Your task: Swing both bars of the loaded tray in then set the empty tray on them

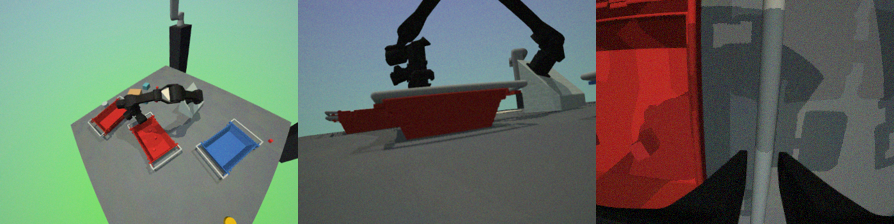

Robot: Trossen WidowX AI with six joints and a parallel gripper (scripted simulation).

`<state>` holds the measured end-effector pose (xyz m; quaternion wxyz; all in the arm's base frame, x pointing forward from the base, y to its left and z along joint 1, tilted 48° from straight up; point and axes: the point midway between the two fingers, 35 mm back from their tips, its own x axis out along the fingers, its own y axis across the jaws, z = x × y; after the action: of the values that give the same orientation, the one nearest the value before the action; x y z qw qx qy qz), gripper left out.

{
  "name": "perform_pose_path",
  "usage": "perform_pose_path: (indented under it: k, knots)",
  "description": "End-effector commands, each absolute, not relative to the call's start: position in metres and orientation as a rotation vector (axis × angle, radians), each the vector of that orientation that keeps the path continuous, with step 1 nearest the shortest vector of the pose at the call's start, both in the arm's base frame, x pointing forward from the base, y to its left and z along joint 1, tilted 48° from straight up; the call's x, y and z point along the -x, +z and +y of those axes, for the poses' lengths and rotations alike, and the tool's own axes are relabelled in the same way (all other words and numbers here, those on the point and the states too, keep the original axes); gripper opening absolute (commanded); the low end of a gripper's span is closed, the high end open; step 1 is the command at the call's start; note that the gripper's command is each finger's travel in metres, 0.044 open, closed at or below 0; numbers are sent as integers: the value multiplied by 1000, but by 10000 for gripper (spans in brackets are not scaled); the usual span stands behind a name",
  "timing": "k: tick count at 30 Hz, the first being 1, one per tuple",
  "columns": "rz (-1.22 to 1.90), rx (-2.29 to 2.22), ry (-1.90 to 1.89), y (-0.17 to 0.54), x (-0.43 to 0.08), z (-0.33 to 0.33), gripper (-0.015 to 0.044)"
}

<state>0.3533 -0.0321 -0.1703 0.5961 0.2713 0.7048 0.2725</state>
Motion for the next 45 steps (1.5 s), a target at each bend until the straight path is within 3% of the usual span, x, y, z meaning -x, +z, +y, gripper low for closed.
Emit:
perform_pose_path:
  k: [1,18,35,45]
  knots:
    - [1645,-645,633,-183,-347,-19,89]
    - [1646,-645,633,-140,-354,-22,89]
    - [1647,-648,636,-120,-354,25,89]
    - [1647,-647,634,-95,-360,-8,89]
